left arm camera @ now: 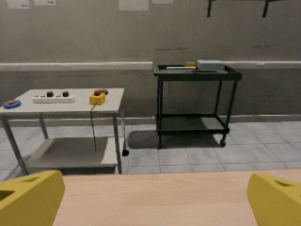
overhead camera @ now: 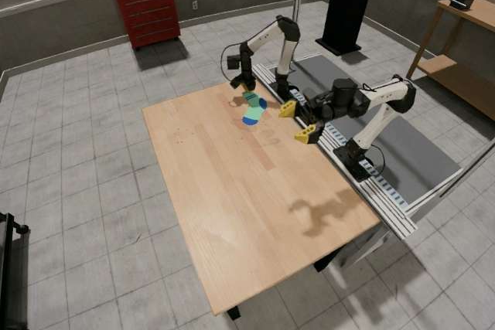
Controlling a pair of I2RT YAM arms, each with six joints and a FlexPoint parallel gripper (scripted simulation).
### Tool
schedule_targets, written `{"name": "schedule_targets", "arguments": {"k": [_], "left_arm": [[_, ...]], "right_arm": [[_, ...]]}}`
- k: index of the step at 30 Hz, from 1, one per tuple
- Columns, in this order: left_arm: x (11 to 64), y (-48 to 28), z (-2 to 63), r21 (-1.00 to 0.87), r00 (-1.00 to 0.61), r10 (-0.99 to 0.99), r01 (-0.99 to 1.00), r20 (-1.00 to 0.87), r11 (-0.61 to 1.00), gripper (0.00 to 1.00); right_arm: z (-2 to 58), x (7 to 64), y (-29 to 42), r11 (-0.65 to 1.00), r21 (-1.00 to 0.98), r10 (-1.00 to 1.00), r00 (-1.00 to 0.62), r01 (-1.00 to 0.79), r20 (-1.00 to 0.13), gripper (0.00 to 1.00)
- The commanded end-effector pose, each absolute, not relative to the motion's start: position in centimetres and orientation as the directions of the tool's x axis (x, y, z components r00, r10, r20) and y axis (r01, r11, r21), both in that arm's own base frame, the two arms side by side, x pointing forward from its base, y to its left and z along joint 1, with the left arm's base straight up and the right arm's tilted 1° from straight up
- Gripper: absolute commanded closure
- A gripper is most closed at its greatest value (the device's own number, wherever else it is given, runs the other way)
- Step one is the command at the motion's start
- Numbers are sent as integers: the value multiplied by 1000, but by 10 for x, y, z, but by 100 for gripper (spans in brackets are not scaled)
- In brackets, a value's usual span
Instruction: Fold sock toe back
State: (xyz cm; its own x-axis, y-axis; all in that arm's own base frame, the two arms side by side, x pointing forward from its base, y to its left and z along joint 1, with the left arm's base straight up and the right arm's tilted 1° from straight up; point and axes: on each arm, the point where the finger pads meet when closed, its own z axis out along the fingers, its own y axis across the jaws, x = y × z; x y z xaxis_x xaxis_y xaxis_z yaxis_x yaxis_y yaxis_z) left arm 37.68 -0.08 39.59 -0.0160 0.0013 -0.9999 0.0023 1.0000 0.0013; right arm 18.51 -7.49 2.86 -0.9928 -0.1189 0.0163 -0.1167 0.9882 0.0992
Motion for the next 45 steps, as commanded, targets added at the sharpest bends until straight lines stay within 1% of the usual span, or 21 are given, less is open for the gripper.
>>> {"name": "schedule_targets", "arguments": {"k": [1,18,24,25,27,31,32,33,45], "left_arm": [[375,0,402,0,0,0,0,-1000,1000,0],[375,0,402,0,0,0,0,-1000,1000,0],[375,0,402,0,0,0,0,-1000,1000,0],[375,0,402,0,0,0,0,-1000,1000,0],[375,0,402,0,0,0,0,-1000,1000,0],[375,0,402,0,0,0,0,-1000,1000,0],[375,0,402,0,0,0,0,-1000,1000,0],[375,0,402,0,0,0,0,-1000,1000,0],[375,0,402,0,0,0,0,-1000,1000,0]], "right_arm": [[24,184,-78,991,99,-96,-995,-93,24,66],[6,183,-79,992,91,-89,-996,-87,22,66],[4,179,-76,990,103,-103,-994,-99,39,66],[-1,185,-79,990,82,-115,-993,-113,16,66],[2,181,-72,986,121,-116,-993,-112,24,68],[1,181,-68,983,133,-133,-991,-128,26,70],[1,181,-69,986,126,-111,-993,-106,30,71],[-2,181,-61,976,161,-154,-988,-147,30,72],[-1,181,-62,979,163,-129,-991,-122,35,78]]}}
